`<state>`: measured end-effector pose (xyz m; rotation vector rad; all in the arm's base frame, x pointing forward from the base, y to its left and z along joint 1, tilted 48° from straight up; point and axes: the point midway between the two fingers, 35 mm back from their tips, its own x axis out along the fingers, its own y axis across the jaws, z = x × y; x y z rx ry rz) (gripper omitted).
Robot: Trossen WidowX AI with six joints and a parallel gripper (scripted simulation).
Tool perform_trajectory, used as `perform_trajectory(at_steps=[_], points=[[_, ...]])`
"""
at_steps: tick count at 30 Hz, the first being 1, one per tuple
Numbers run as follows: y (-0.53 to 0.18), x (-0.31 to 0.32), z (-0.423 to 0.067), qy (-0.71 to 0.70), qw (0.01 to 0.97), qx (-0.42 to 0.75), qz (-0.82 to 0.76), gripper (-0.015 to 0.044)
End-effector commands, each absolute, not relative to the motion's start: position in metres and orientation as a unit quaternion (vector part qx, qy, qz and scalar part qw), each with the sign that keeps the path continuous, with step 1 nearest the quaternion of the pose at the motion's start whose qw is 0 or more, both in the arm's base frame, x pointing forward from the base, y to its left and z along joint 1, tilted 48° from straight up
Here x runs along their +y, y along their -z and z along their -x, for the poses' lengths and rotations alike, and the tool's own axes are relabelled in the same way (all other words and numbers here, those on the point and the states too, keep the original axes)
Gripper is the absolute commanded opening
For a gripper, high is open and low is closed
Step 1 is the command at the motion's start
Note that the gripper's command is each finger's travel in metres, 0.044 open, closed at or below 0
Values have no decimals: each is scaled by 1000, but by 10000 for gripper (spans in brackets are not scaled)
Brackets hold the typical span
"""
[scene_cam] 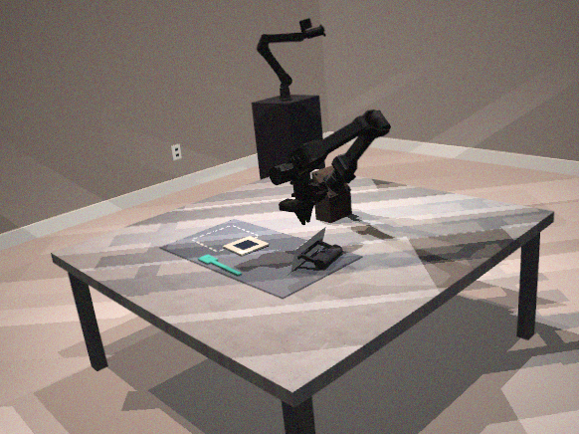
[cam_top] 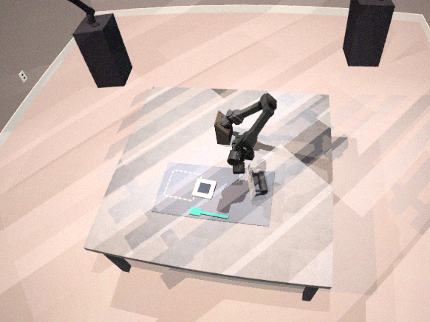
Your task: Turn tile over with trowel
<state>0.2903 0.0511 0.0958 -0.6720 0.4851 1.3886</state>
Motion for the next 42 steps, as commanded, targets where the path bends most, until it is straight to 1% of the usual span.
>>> perform_trajectory(at_steps=[1, 11, 21, 34, 42], points=[[-106, 59, -291, -608, 705, 248, 270, 100], [-124, 80, -287, -556, 740, 349, 148, 100], [-142, 101, -280, -488, 754, 439, 21, 100], [-167, 128, -266, -382, 740, 533, -149, 100], [-179, 140, -258, -323, 719, 570, -233, 100]])
